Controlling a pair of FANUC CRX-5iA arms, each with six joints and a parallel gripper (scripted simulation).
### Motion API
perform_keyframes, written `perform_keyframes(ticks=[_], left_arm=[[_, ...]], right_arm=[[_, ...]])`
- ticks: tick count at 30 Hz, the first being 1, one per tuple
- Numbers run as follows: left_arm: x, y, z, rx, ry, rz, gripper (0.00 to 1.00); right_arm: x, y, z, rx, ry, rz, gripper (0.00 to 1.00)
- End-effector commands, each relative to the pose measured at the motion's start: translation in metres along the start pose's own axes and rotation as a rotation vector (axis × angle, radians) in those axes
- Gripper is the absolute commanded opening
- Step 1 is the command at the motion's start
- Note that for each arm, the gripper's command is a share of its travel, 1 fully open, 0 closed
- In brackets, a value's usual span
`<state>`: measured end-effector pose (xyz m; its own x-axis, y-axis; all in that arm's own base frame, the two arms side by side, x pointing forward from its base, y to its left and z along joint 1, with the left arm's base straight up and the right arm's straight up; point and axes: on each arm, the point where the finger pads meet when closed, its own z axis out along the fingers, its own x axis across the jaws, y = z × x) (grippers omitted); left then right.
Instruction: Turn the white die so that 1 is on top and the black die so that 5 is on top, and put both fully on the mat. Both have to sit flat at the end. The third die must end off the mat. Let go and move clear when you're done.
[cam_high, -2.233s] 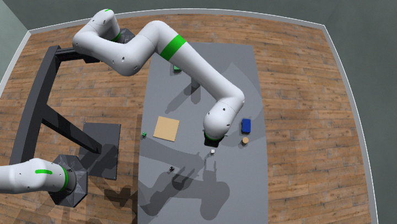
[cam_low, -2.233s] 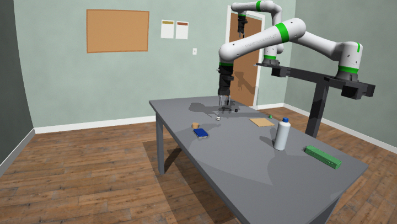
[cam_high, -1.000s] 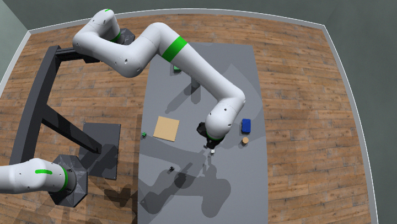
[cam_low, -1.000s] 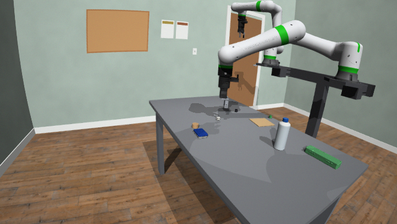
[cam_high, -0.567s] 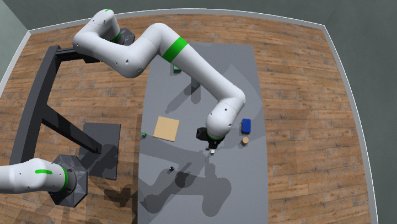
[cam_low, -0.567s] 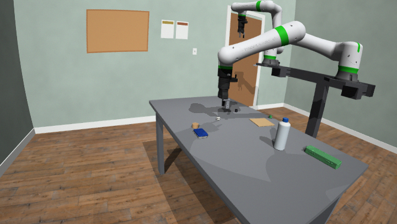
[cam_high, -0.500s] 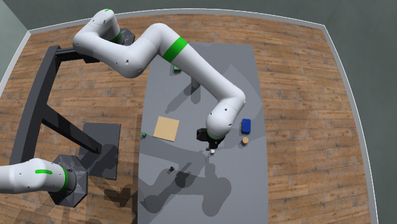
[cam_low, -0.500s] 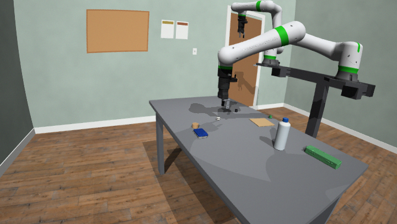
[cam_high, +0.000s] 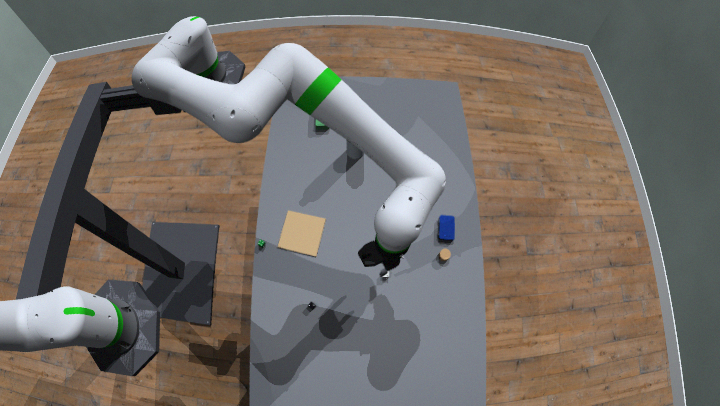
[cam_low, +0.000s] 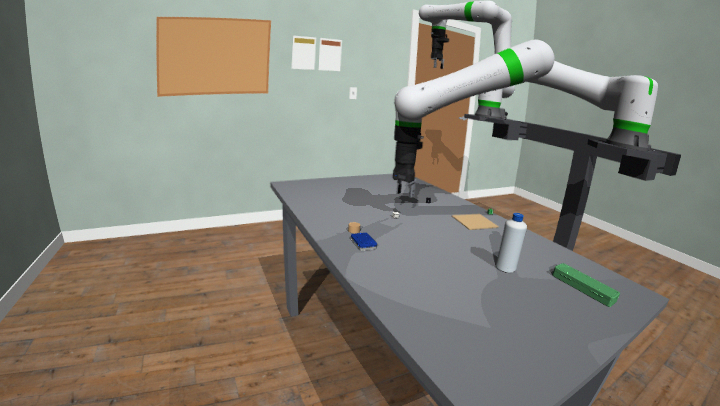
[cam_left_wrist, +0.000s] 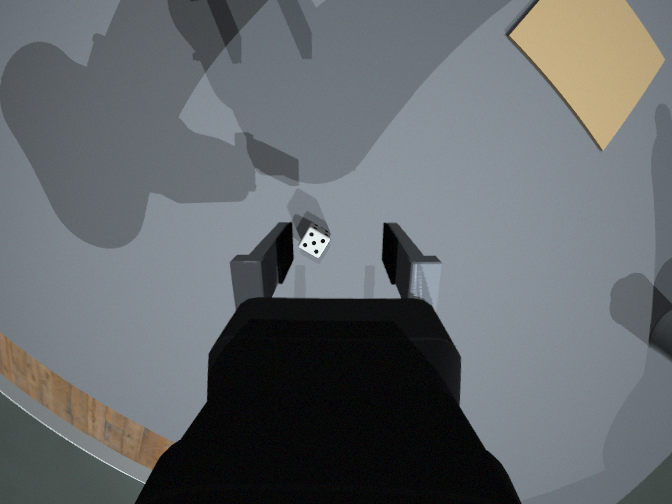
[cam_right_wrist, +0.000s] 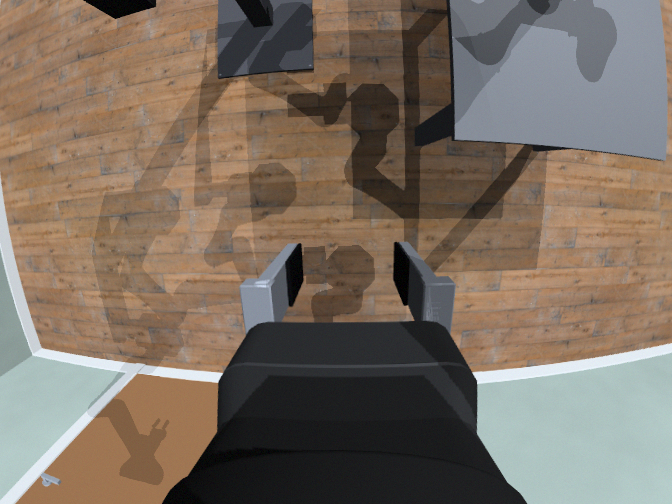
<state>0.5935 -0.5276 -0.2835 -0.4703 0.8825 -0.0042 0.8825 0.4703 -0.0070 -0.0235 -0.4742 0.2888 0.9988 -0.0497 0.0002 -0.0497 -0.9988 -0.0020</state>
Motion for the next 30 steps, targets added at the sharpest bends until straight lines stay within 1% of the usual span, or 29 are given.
perform_keyframes(ticks=[1,3,4,5,8,10,15,16,18,23,25,30], left_arm=[[-0.005,0.002,0.0,-0.007,0.003,-0.172,1.0],[-0.007,0.003,0.001,-0.008,0.003,-0.245,1.0],[-0.007,0.003,0.001,-0.008,0.003,-0.25,1.0],[-0.008,0.004,0.002,-0.008,0.003,-0.316,1.0],[-0.008,0.004,0.002,-0.008,0.003,-0.323,1.0],[-0.011,0.006,0.004,-0.008,0.002,-0.46,1.0],[-0.015,0.009,0.006,-0.008,0.001,-0.632,1.0],[-0.015,0.009,0.006,-0.008,0.001,-0.637,1.0],[-0.016,0.012,0.007,-0.008,0.001,-0.735,1.0],[-0.019,0.015,0.008,-0.008,0.0,-0.884,1.0],[-0.019,0.015,0.008,-0.008,0.0,-0.884,1.0],[-0.02,0.018,0.01,-0.008,0.0,-0.989,1.0]], right_arm=[[0.0,0.0,-0.001,-0.002,0.0,0.0,1.0],[0.0,0.0,-0.001,-0.002,0.0,0.0,1.0],[0.0,0.0,-0.001,-0.002,0.0,0.0,1.0],[0.0,0.0,-0.001,-0.002,0.0,0.0,1.0],[0.0,0.0,-0.001,-0.002,0.0,0.0,1.0],[0.0,0.0,-0.001,-0.002,0.0,0.0,1.0],[0.0,0.0,-0.001,-0.002,0.0,0.0,1.0],[0.0,0.0,-0.001,-0.002,0.0,0.0,1.0],[0.0,0.0,-0.001,-0.002,0.0,0.0,1.0],[0.0,0.0,-0.001,-0.002,0.0,0.0,1.0],[0.0,0.0,-0.001,-0.002,0.0,0.0,1.0],[0.0,0.0,-0.001,-0.002,0.0,0.0,1.0]])
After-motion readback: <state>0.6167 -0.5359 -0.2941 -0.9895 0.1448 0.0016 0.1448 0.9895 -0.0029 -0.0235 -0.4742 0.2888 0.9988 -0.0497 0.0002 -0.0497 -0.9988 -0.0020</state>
